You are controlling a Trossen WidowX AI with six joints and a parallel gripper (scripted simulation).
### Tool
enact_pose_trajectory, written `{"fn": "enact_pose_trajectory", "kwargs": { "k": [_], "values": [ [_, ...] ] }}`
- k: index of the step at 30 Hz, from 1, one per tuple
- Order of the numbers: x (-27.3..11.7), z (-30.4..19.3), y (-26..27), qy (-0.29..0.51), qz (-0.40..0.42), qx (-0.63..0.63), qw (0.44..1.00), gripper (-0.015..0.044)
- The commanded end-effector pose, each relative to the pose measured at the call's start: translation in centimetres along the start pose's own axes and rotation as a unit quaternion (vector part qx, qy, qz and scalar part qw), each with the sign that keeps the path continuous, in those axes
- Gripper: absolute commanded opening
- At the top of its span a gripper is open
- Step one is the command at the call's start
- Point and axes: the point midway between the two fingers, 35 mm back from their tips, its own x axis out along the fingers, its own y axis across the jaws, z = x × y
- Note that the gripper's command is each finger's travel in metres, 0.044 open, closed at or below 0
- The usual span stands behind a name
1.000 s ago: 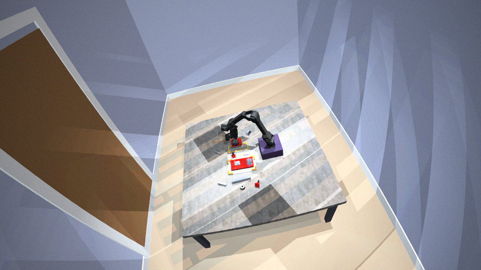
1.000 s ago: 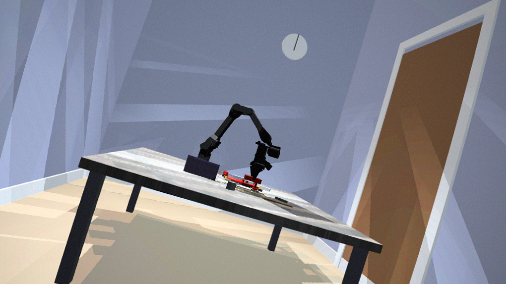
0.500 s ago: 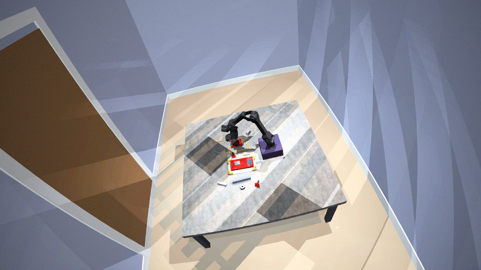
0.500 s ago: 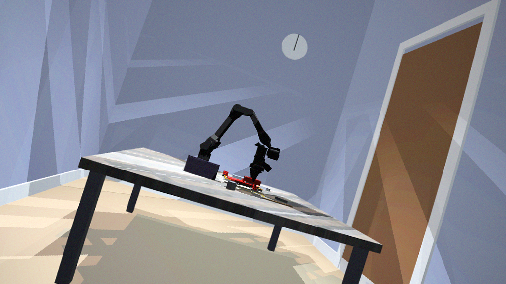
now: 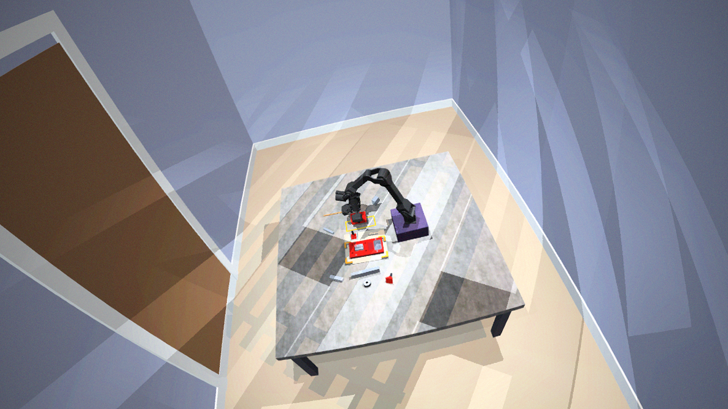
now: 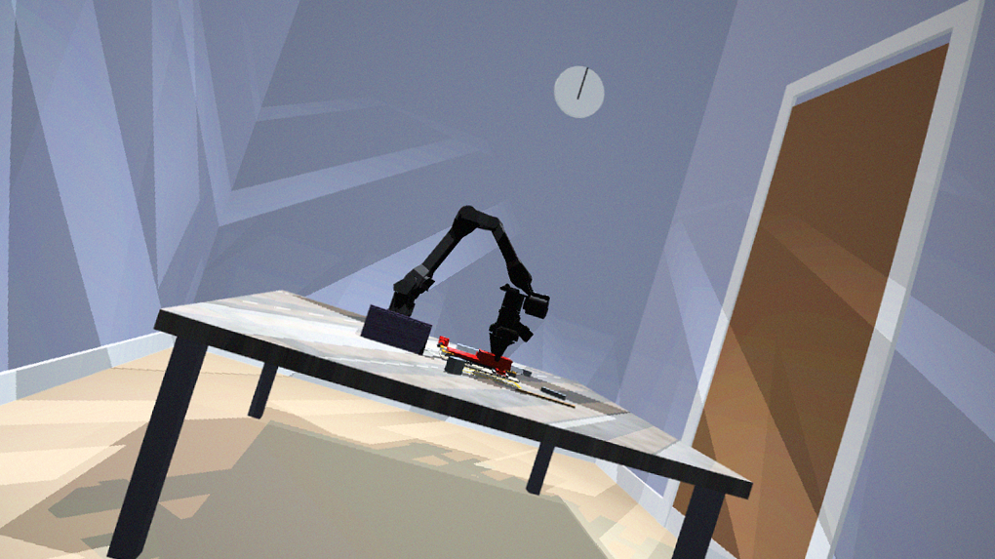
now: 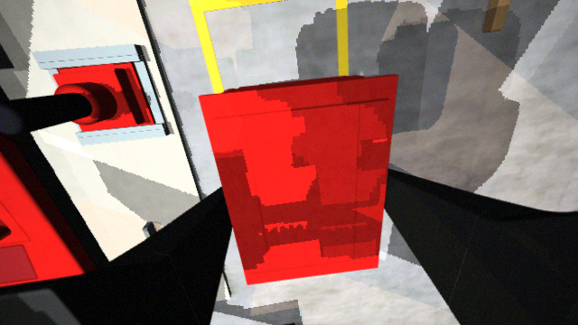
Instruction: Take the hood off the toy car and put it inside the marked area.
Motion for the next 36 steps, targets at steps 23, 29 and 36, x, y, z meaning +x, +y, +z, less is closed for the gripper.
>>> {"fn": "enact_pose_trajectory", "kwargs": {
  "k": [23,29,36],
  "values": [
    [2.0,-0.2,0.1,0.001,0.002,0.002,1.0,0.0],
    [2.1,-0.2,0.2,0.002,0.002,0.002,1.0,0.0],
    [2.4,-0.2,0.2,0.002,0.002,0.002,1.0,0.0]
  ]
}}
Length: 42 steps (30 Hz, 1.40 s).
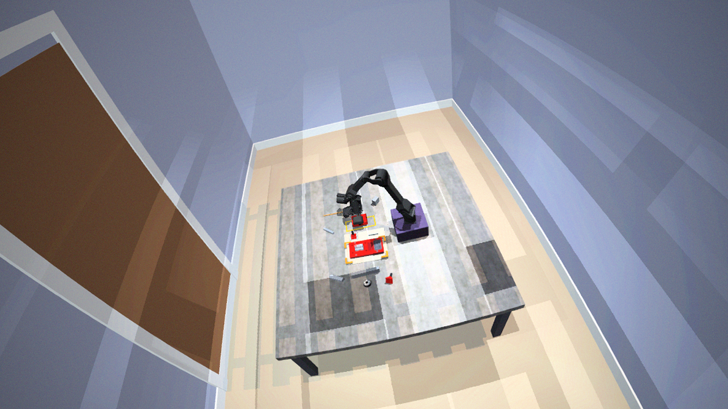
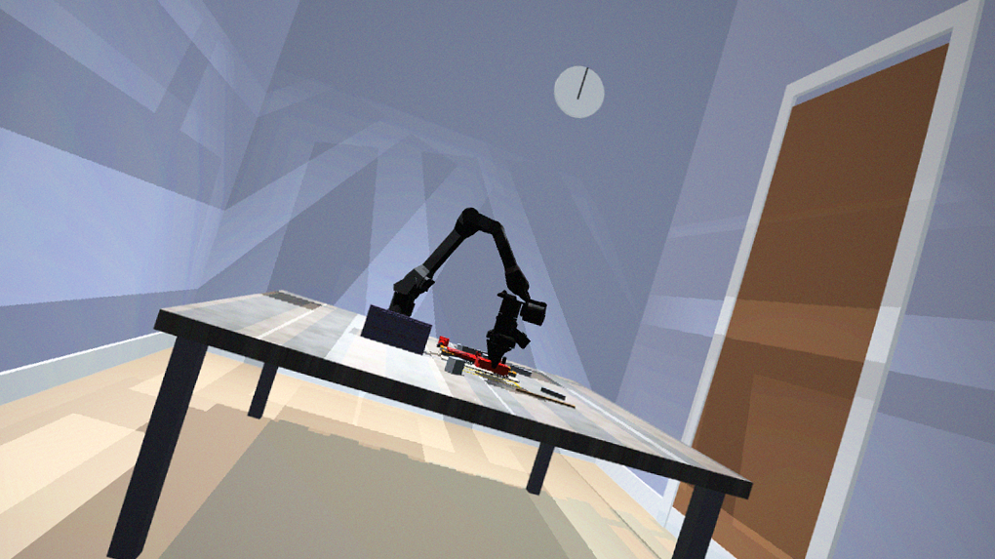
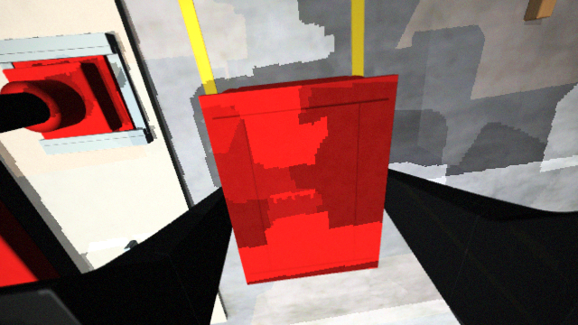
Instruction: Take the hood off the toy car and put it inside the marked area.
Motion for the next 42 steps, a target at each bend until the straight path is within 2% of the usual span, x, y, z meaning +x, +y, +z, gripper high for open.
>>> {"fn": "enact_pose_trajectory", "kwargs": {
  "k": [1,37,42],
  "values": [
    [0.3,0.0,0.0,0.0,0.002,0.002,1.0,0.0],
    [2.0,0.0,0.1,0.0,0.002,0.002,1.0,0.0],
    [1.7,0.0,0.0,-0.001,0.0,0.0,1.0,0.0131]
  ]
}}
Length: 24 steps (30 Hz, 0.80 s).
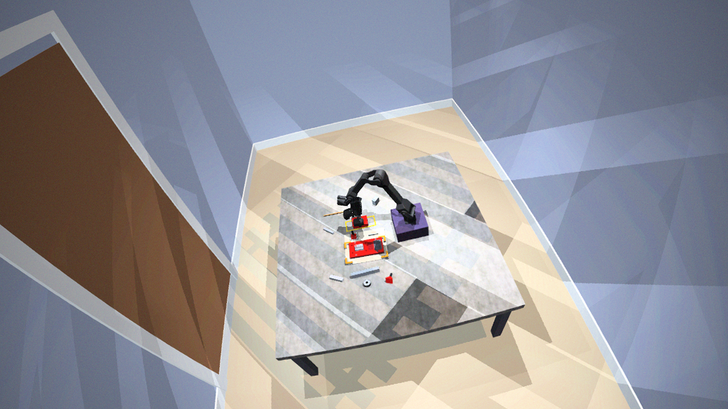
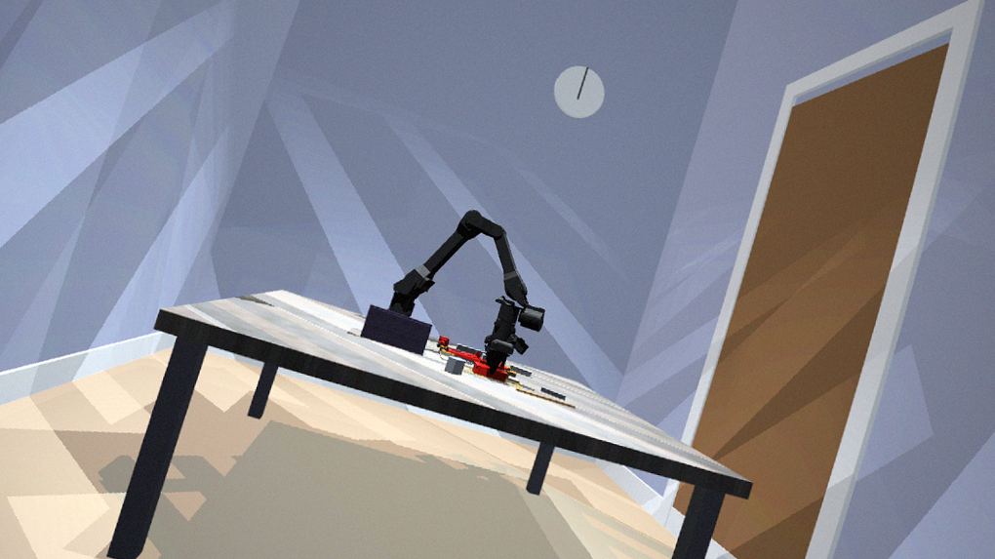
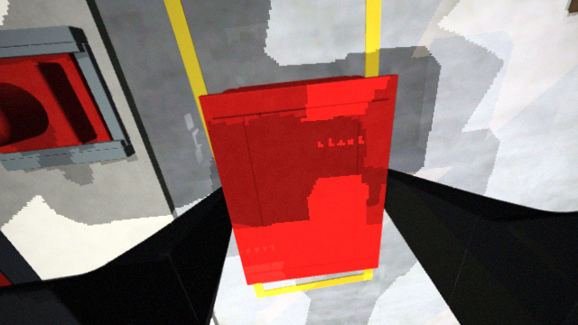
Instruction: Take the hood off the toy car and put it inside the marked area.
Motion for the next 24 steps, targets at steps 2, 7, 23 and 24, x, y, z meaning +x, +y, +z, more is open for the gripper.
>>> {"fn": "enact_pose_trajectory", "kwargs": {
  "k": [2,7,23,24],
  "values": [
    [0.0,0.0,0.0,0.0,0.0,0.0,1.0,0.0184],
    [0.0,0.0,0.0,0.0,0.0,0.0,1.0,0.0315],
    [-7.3,0.1,-0.1,0.002,0.002,0.0,1.0,0.044],
    [-7.3,0.1,-0.1,0.002,0.002,0.0,1.0,0.044]
  ]
}}
